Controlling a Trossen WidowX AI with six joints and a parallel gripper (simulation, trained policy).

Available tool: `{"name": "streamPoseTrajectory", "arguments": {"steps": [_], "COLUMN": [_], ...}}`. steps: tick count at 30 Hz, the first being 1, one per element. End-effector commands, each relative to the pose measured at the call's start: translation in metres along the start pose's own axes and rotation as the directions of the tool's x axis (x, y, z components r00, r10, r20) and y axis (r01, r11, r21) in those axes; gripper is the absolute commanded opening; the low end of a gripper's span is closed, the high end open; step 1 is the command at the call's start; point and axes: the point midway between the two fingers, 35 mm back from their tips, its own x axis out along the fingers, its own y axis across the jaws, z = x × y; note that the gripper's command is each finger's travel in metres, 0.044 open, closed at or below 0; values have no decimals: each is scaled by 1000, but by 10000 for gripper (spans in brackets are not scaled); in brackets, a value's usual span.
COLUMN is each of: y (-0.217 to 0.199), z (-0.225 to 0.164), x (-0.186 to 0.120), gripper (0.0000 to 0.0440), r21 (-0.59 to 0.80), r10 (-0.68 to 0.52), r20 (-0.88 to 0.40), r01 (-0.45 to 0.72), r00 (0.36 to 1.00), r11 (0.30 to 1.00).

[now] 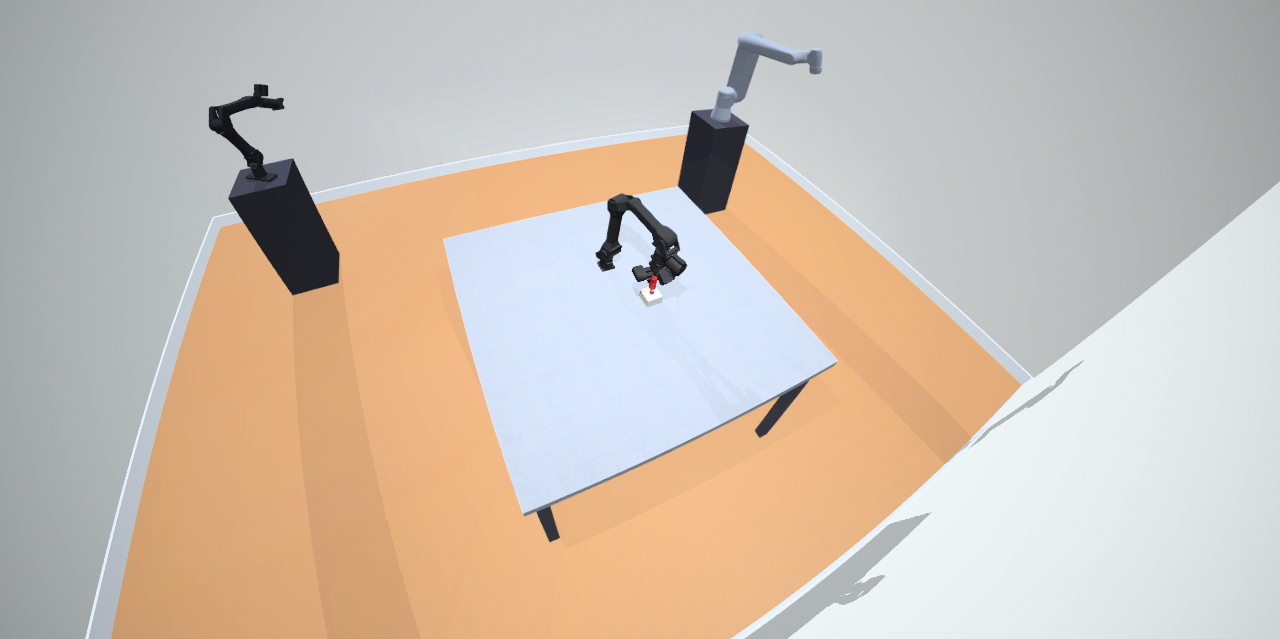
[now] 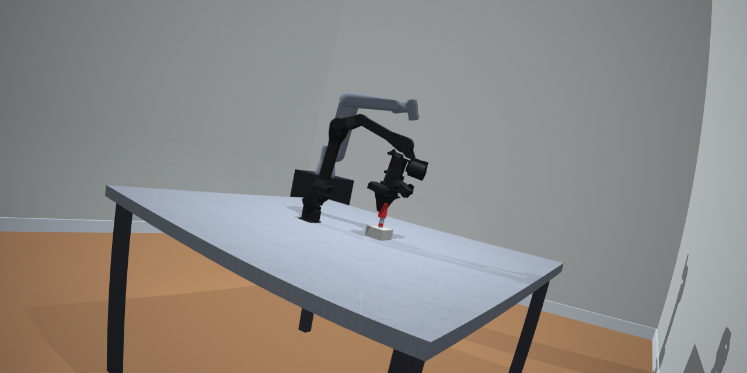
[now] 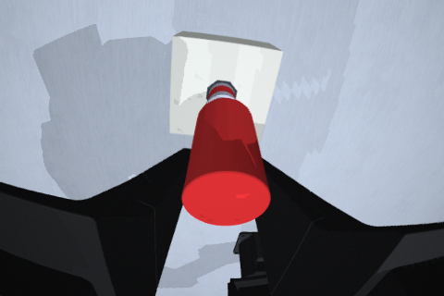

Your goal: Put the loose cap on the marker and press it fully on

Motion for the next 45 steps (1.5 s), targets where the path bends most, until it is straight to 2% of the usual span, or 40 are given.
{"name": "streamPoseTrajectory", "arguments": {"steps": [1,6,8,12,30,32,41,45], "y": [0,0,-2,-4,-6,-6,-7,-5], "z": [-2,0,0,-9,-16,-20,-26,-24], "x": [12,24,28,35,35,34,32,27], "gripper": [0,2,55,71,174,207,435,440], "r21": [-17,-41,-45,-57,-65,-70,-97,-106], "r10": [5,3,-3,-5,-5,-1,14,30], "r20": [-23,-25,-30,-66,-87,-91,-64,-25], "r01": [-5,-5,2,1,-1,-5,-20,-33], "r00": [1000,1000,1000,998,996,996,998,999], "r11": [1000,999,999,998,998,998,995,994]}}
